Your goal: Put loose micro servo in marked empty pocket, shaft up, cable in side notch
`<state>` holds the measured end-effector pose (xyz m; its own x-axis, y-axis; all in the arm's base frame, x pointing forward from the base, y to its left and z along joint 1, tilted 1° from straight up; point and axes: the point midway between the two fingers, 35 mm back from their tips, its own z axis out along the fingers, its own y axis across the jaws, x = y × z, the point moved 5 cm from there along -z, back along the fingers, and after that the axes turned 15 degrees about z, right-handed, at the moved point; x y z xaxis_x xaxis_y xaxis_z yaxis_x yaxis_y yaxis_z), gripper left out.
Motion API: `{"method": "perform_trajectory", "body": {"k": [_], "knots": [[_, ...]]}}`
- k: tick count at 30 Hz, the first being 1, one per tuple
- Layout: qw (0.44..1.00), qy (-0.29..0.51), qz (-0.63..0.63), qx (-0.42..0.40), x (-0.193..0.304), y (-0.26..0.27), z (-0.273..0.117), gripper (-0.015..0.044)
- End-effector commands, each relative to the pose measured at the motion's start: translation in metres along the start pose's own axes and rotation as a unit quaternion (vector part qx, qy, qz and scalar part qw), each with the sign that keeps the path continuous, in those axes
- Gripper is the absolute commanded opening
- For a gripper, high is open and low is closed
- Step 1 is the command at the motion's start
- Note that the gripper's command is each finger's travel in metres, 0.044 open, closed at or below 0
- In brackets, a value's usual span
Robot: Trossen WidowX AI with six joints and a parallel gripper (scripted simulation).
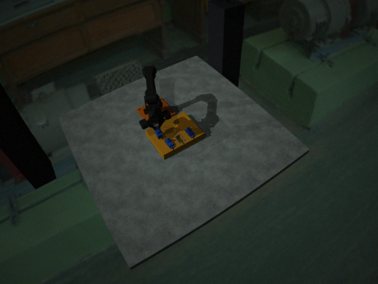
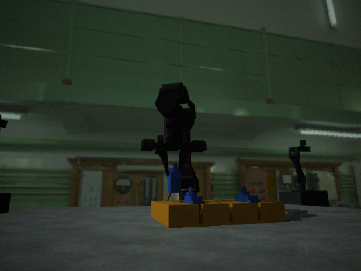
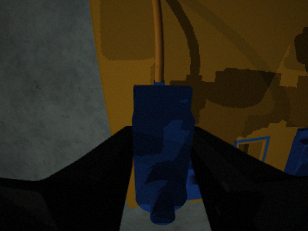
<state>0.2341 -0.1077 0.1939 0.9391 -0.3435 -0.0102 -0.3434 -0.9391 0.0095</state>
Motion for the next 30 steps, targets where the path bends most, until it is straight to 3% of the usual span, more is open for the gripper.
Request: {"method": "perform_trajectory", "body": {"k": [1,23,30], "knots": [[1.0,0.005,0.001,0.002,-0.007,-0.013,-0.003,0.0],[1.0,-0.001,-0.011,0.024,-0.036,-0.088,-0.003,0.0],[0.998,-0.001,-0.056,0.027,-0.037,-0.091,-0.003,0.0]]}}
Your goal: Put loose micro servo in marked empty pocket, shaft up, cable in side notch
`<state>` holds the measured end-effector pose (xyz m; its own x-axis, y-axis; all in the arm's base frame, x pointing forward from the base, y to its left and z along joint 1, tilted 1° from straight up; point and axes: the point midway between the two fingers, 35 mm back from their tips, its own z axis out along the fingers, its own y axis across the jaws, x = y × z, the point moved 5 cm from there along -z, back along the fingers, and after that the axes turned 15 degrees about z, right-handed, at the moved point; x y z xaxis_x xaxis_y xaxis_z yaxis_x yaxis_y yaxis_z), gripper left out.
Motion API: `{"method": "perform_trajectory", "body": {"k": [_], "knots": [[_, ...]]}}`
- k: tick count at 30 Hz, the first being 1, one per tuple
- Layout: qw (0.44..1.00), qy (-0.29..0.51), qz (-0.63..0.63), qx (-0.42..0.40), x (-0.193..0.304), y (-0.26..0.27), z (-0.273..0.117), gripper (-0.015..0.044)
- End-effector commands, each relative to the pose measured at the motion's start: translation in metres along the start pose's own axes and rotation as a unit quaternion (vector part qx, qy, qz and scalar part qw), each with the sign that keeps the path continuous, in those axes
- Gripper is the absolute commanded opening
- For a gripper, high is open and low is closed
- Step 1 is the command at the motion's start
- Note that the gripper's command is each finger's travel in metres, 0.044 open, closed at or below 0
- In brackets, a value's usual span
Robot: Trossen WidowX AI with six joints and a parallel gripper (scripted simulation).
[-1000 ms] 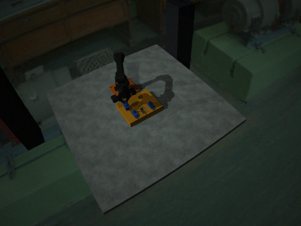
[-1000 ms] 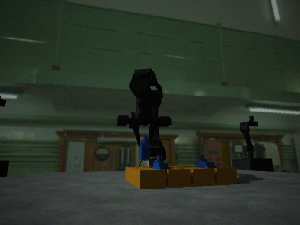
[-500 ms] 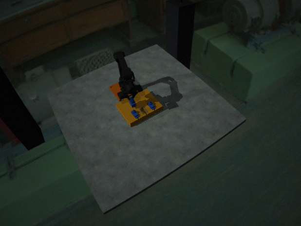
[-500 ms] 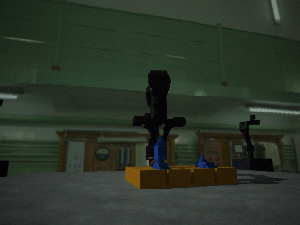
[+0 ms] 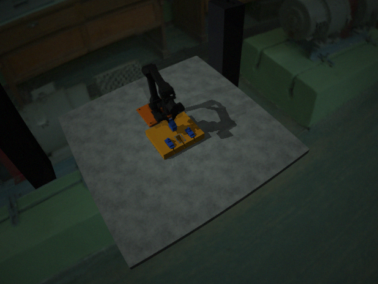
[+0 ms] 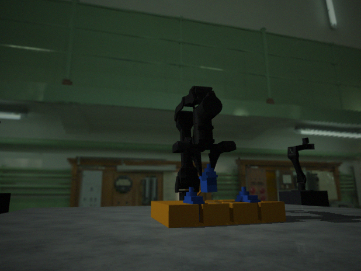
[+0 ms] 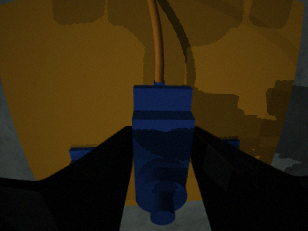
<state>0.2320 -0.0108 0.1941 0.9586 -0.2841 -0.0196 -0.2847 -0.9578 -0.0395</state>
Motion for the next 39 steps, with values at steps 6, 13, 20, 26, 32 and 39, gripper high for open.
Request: {"method": "perform_trajectory", "body": {"k": [6,13,20,26,32,39], "knots": [[0.992,0.004,-0.127,0.001,-0.0019,-0.0012,-0.002,0.0],[0.969,0.004,-0.246,-0.001,-0.002,-0.0015,-0.002,0.0],[0.932,0.003,-0.362,-0.004,-0.0021,-0.0019,-0.002,0.0],[0.889,0.003,-0.457,-0.005,-0.0021,-0.0022,-0.002,0.0],[0.837,0.002,-0.547,-0.007,-0.0022,-0.0025,-0.002,0.0],[0.765,0.0,-0.644,-0.009,-0.0022,-0.0028,-0.002,0.0]]}}
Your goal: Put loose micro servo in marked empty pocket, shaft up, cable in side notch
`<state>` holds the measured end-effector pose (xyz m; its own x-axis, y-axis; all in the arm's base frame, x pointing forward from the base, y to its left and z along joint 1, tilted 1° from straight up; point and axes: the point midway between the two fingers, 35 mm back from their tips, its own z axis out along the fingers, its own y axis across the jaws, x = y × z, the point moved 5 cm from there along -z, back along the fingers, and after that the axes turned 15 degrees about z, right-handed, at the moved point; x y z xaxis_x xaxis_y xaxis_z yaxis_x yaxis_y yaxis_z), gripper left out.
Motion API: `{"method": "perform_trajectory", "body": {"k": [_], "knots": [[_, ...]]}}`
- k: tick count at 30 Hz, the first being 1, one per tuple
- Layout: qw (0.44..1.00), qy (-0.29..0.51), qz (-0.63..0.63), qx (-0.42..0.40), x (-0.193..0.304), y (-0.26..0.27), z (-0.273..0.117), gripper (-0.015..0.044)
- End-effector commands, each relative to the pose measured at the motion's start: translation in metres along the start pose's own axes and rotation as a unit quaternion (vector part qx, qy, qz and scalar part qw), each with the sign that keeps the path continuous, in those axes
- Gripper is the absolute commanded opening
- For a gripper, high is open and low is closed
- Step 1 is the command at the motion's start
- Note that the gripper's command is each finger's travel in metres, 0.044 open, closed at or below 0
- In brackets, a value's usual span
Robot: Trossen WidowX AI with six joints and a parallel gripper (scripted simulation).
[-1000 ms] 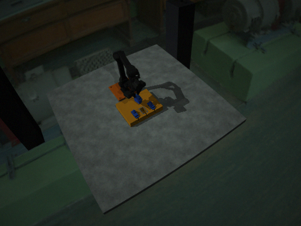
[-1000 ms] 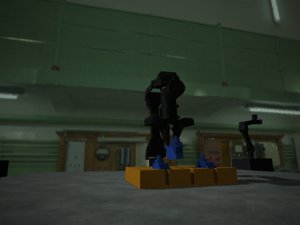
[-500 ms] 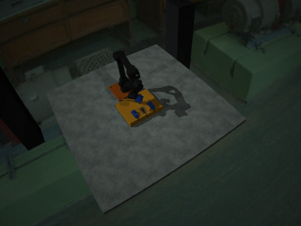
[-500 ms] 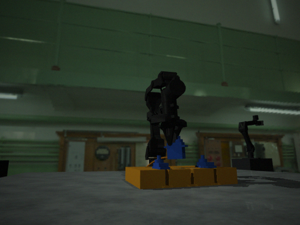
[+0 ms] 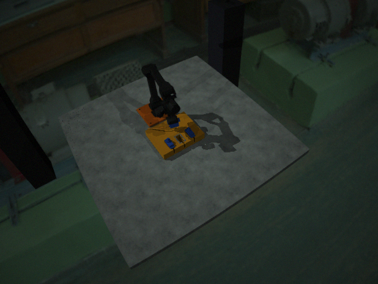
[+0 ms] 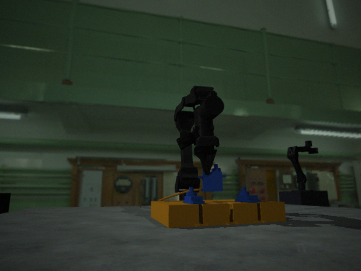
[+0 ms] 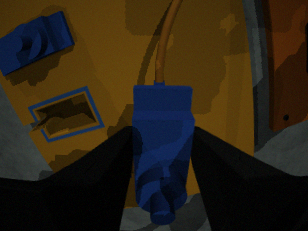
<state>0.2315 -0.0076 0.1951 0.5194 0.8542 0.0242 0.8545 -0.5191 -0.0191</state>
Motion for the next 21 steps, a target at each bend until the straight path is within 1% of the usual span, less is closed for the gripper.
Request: {"method": "perform_trajectory", "body": {"k": [1,11,21], "knots": [[0.998,-0.001,-0.06,-0.002,-0.0004,-0.0008,-0.0011,0.0],[0.973,-0.004,-0.232,-0.003,0.0,-0.001,-0.0011,0.0],[0.918,-0.007,-0.396,-0.002,0.0004,-0.0012,-0.0011,0.0]]}}
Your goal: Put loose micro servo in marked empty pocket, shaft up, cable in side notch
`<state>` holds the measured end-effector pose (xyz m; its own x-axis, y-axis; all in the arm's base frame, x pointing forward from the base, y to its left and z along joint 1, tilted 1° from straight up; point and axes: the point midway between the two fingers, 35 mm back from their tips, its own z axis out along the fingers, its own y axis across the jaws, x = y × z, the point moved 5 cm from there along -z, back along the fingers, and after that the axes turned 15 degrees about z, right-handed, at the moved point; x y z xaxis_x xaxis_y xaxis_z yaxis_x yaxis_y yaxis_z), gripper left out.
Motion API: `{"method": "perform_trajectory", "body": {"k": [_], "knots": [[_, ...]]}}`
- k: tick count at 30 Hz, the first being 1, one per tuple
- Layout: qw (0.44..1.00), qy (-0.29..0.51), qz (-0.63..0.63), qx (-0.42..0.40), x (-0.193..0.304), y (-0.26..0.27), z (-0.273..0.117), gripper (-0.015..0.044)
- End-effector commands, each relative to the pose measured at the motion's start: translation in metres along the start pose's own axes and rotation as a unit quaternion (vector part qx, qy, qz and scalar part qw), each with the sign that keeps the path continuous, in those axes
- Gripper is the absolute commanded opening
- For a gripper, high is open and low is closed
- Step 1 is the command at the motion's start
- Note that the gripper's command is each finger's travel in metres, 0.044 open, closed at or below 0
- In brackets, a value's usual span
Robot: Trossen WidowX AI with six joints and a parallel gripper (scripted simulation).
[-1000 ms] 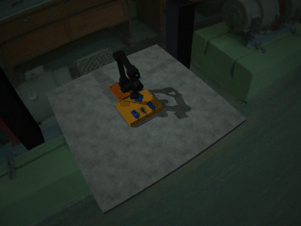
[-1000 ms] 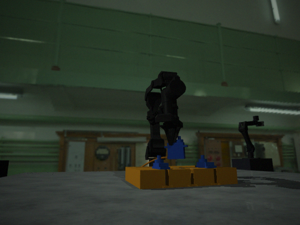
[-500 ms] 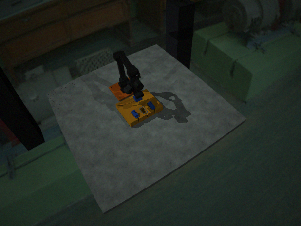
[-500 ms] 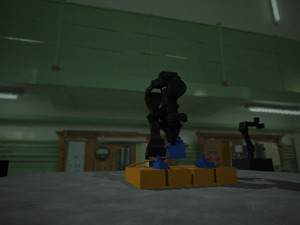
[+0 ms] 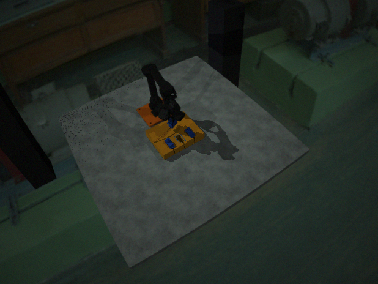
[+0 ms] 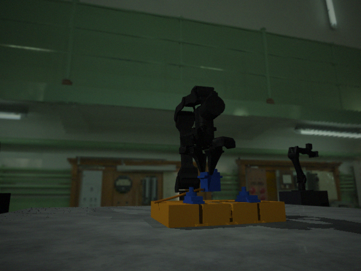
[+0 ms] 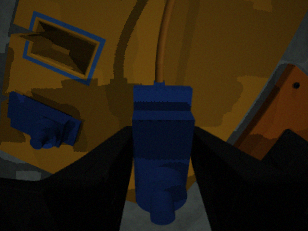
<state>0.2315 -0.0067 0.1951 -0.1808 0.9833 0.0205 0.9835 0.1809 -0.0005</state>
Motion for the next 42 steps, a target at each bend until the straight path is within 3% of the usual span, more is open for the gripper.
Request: {"method": "perform_trajectory", "body": {"k": [1,15,30,42], "knots": [[0.998,-0.002,-0.06,-0.001,0.0,-0.001,-0.001,0.0],[0.955,-0.005,-0.298,0.001,0.001,-0.001,-0.001,0.0],[0.847,-0.008,-0.531,0.005,0.001,-0.001,-0.001,0.0],[0.841,-0.008,-0.54,0.005,-0.002,0.022,-0.002,0.0]]}}
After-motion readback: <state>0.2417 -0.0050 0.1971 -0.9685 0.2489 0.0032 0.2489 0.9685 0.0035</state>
